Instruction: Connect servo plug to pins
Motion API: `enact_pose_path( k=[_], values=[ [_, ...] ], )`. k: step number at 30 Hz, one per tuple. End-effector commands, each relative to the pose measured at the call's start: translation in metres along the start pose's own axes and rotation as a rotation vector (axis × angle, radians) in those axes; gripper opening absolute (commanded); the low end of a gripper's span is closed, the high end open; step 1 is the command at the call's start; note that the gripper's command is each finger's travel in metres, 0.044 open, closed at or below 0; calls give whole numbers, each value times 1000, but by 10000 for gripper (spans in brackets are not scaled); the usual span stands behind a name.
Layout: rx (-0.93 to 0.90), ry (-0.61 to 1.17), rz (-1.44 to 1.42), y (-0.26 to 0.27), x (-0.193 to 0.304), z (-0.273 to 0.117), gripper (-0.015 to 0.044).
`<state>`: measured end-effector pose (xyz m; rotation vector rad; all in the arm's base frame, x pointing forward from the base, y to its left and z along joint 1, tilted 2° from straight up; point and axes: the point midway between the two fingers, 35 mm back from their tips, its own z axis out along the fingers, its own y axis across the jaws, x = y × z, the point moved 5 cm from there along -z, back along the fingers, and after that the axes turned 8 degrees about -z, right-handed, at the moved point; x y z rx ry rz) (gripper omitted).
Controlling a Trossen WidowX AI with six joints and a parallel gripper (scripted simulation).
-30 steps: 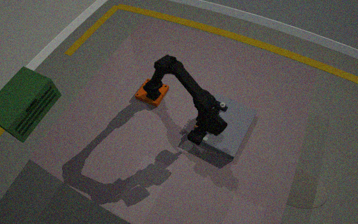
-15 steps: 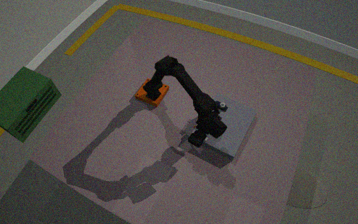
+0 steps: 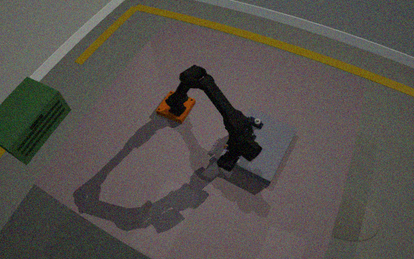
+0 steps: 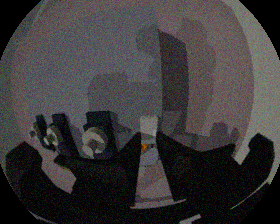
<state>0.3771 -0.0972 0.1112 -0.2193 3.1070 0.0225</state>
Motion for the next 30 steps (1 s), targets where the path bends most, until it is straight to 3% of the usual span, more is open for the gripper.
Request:
enact_pose_path(
  k=[1, 13, 30],
  values=[
    [-6, 3, -3, 1, 1, -1, 0],
    [-5, 4, -3, 0, 1, -56, 0],
    [-10, 6, -14, 56, 34, -67, 0]
  ],
)
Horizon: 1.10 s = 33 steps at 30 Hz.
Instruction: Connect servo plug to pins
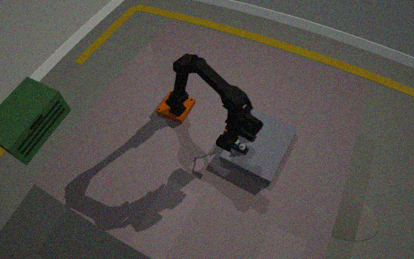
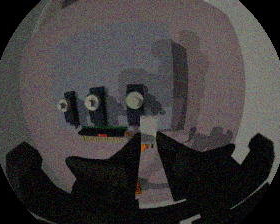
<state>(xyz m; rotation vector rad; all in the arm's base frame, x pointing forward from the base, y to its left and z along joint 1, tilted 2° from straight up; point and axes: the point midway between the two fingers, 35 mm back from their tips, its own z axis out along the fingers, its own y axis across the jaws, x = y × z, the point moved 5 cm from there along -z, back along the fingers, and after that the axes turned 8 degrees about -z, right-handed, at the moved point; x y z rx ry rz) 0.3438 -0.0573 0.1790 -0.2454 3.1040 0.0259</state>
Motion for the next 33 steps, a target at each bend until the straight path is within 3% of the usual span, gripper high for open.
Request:
enact_pose_path(
  k=[1, 26, 33],
  values=[
    [-9, 7, 1, 15, 11, 1, 0],
    [-17, 15, -20, 92, 97, 11, 0],
    [-17, 15, -21, 93, 99, 23, 0]
  ],
)
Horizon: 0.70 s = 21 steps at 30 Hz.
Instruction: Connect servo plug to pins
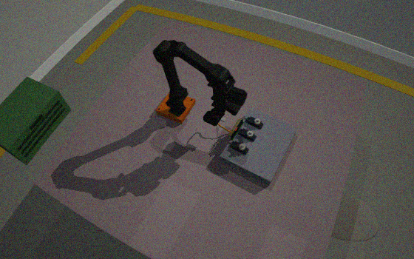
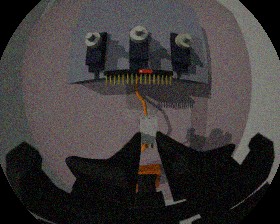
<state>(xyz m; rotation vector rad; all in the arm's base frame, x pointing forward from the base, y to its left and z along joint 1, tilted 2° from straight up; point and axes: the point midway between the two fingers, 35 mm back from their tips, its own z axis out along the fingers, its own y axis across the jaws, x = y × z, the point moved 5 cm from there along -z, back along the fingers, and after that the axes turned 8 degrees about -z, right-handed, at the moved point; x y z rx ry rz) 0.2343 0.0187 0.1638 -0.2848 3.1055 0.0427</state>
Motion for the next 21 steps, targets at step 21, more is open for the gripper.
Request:
enact_pose_path(
  k=[21],
  values=[
    [-5, 8, 4, -4, -30, 32, 0]
  ],
)
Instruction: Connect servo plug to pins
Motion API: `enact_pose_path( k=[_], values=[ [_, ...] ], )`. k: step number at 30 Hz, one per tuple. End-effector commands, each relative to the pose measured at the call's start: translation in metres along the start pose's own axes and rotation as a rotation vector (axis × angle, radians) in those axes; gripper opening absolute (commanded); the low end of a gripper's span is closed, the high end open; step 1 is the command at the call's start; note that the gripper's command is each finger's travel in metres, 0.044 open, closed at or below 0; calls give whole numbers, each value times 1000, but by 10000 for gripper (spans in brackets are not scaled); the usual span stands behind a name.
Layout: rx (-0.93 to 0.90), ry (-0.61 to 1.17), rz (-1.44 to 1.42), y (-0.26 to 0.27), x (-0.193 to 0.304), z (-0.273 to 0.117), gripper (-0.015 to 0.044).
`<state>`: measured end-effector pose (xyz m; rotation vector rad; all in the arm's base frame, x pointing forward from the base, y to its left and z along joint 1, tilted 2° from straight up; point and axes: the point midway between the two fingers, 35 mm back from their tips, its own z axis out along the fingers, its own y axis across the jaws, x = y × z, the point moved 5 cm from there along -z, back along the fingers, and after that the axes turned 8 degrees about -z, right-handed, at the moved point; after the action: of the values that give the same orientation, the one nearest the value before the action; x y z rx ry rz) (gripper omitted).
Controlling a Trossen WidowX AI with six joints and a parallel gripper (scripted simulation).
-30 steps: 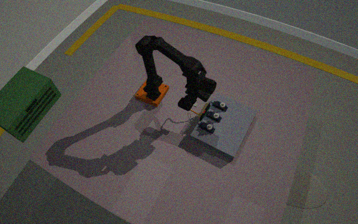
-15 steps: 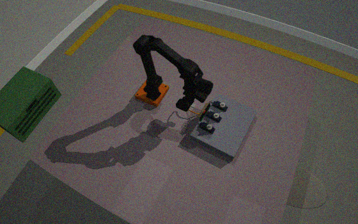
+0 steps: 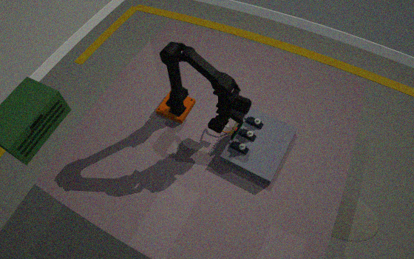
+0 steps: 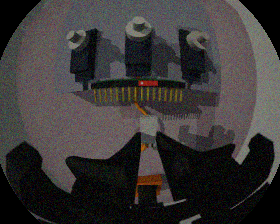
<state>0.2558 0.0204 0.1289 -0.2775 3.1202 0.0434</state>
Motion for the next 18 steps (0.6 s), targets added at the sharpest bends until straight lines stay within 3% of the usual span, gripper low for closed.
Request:
enact_pose_path(
  k=[1, 18],
  values=[
    [-4, -6, -2, -1, -11, -3, 0],
    [-4, -7, -2, -1, -20, -3, 0]
  ],
)
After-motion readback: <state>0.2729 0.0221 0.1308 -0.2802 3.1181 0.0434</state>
